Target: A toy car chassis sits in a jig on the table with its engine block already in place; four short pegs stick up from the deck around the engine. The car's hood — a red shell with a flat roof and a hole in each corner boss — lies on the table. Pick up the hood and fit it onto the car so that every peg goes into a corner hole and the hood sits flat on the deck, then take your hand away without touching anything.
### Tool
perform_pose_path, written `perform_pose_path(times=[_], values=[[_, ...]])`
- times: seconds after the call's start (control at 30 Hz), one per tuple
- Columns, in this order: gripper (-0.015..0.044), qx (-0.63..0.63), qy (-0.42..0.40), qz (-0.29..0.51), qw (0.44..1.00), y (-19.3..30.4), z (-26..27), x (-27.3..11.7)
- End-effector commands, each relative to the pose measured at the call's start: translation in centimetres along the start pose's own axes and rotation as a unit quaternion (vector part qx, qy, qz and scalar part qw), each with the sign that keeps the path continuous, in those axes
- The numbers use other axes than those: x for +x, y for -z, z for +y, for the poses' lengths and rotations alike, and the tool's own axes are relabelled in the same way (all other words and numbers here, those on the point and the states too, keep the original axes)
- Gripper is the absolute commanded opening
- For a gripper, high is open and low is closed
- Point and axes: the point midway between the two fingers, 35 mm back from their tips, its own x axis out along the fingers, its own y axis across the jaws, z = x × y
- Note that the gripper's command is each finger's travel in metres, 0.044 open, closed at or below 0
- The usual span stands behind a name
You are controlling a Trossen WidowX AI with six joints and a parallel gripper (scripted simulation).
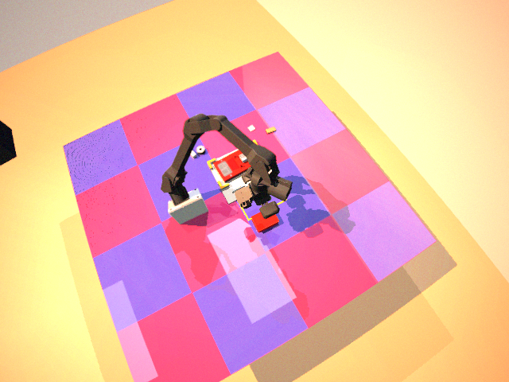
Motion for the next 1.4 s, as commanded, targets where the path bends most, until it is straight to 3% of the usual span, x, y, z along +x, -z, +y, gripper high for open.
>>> perform_pose_path(times=[0.0, 0.37, 0.43, 0.63, 0.77, 0.93, 1.07, 1.37], values=[[0.0, 0.002, 0.0, 0.0, 1.0, 0.0, 0.0, 0.1], [0.0, 0.002, 0.0, 0.0, 1.0, 0.0, 0.0, 0.1], [0.0053, -0.027, 0.0, 0.0, 1.0, 0.0, 0.1, 0.1], [0.021, -0.279, 0.0, 0.0, 0.96, 0.0, 0.8, 0.9], [0.0315, -0.442, 0.0, 0.0, 0.897, 0.1, 1.3, 1.4], [0.044, -0.626, 0.0, -0.001, 0.78, 0.1, 1.8, 2.0], [0.044, -0.752, 0.0, -0.001, 0.659, 0.1, 2.3, 2.5], [0.044, -0.881, 0.001, -0.001, 0.473, 0.1, 2.9, 3.3]])
